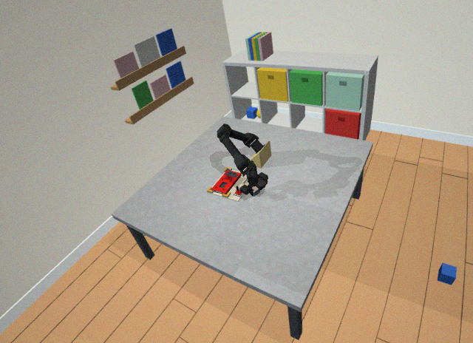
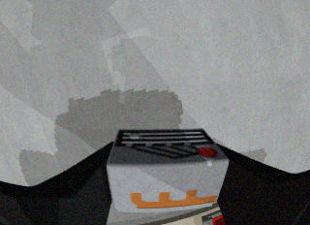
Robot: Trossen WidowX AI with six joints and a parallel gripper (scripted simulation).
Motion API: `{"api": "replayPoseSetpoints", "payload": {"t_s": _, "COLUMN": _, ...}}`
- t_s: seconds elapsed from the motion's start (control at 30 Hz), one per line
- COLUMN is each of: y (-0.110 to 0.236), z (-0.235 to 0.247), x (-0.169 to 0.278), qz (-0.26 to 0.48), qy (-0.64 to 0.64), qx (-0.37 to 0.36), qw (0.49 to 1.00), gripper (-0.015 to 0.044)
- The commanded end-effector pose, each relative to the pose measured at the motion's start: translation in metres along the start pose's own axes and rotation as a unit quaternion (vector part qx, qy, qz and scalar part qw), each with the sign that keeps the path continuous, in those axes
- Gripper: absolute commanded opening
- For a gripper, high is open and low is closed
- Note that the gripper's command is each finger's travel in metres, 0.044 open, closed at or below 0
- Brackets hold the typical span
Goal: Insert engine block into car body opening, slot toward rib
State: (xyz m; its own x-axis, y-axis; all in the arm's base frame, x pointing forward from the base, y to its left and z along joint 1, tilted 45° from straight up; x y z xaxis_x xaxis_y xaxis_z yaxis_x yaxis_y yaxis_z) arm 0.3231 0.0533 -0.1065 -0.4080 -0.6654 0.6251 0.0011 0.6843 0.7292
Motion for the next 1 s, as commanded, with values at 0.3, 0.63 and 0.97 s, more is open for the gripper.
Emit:
{"api": "replayPoseSetpoints", "payload": {"t_s": 0.3, "y": -0.001, "z": 0.001, "x": 0.0, "qz": 0.002, "qy": 0.001, "qx": -0.002, "qw": 1.0, "gripper": 0.0341}}
{"api": "replayPoseSetpoints", "payload": {"t_s": 0.63, "y": -0.001, "z": 0.001, "x": 0.0, "qz": 0.003, "qy": 0.001, "qx": -0.002, "qw": 1.0, "gripper": 0.044}}
{"api": "replayPoseSetpoints", "payload": {"t_s": 0.97, "y": 0.043, "z": -0.002, "x": -0.002, "qz": 0.008, "qy": -0.002, "qx": -0.006, "qw": 1.0, "gripper": 0.044}}
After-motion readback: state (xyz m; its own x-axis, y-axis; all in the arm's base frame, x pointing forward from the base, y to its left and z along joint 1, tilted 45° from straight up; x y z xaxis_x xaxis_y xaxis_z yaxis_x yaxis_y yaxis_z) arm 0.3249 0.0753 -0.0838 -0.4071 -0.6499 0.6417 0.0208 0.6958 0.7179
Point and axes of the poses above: the point midway between the two fingers, 35 mm back from their tips, its own y axis back along the fingers, its own z axis across the jaws, x = y × z, the point moved 2 cm from there along y, back along the fingers, and after that the axes turned 5 degrees about -y, right-handed, at the moved point
